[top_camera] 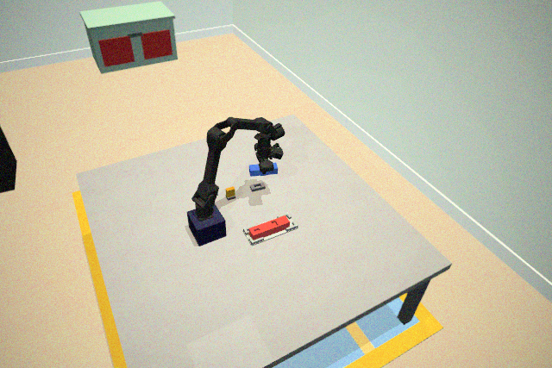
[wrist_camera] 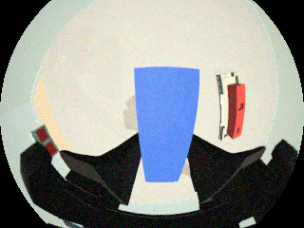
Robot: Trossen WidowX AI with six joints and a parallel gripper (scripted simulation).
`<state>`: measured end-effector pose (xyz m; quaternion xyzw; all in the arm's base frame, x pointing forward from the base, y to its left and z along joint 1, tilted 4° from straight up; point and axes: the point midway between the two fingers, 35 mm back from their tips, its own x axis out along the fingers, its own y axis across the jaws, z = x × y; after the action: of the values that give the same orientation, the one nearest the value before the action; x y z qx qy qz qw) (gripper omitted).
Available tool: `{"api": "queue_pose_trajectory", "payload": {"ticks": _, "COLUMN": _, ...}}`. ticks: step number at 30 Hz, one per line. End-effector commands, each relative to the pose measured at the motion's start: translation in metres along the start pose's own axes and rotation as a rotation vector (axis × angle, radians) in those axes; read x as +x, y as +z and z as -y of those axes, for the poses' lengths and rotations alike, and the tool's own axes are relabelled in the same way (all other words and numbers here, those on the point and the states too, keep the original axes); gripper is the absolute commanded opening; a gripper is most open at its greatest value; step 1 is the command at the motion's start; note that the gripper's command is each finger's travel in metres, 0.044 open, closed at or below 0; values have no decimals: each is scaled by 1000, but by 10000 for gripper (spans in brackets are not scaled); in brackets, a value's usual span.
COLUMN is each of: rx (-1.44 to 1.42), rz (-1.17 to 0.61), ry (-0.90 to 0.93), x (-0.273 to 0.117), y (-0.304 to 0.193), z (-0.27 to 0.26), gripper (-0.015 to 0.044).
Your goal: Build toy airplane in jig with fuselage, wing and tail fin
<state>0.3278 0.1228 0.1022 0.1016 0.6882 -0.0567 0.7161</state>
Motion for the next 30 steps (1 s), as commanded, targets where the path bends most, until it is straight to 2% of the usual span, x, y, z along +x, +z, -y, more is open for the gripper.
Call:
{"api": "queue_pose_trajectory", "payload": {"ticks": 1, "rx": 69, "rz": 3, "ry": 5, "x": 1, "y": 5, "z": 12, "gripper": 0}}
{"api": "queue_pose_trajectory", "payload": {"ticks": 30, "rx": 524, "rz": 6, "ry": -4, "x": 16, "y": 30, "z": 103, "gripper": 0}}
